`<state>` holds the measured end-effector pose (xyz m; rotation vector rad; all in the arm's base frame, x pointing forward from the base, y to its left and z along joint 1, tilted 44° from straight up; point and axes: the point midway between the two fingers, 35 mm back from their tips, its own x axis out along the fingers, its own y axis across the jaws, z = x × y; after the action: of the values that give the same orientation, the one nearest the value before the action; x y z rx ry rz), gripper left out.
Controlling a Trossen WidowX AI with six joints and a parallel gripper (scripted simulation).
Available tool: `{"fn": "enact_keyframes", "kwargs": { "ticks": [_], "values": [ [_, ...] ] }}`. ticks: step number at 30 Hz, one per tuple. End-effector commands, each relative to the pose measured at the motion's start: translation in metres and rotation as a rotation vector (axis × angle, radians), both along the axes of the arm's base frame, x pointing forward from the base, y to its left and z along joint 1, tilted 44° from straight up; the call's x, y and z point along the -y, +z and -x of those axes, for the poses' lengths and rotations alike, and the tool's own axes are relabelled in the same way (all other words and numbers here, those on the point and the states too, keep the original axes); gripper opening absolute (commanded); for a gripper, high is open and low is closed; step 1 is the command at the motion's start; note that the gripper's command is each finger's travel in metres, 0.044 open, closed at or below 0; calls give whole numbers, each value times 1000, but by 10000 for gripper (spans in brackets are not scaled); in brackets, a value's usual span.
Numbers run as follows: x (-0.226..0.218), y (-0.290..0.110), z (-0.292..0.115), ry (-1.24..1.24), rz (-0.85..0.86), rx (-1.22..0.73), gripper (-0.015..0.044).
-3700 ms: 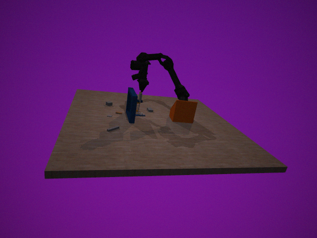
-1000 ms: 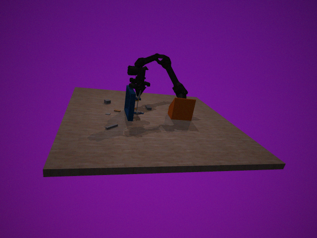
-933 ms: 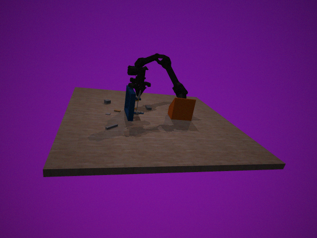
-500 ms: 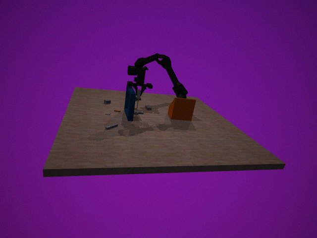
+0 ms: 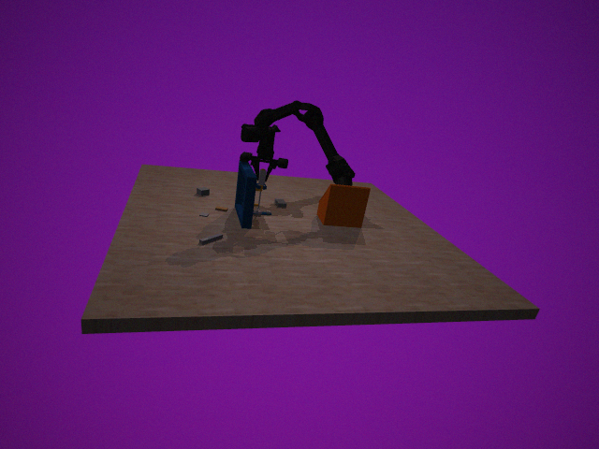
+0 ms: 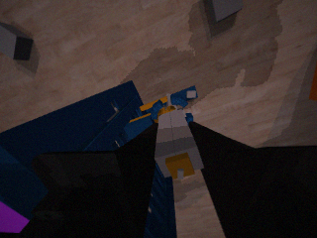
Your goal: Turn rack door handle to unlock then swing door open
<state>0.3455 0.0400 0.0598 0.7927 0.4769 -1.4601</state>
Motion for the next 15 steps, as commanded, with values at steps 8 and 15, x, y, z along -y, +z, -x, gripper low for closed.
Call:
{"fn": "enact_keyframes", "kwargs": {
  "ticks": [8,15],
  "values": [
    [1,0,0,-15,-2,14,293],
    [1,0,0,180,21,-173,293]
  ]
}}
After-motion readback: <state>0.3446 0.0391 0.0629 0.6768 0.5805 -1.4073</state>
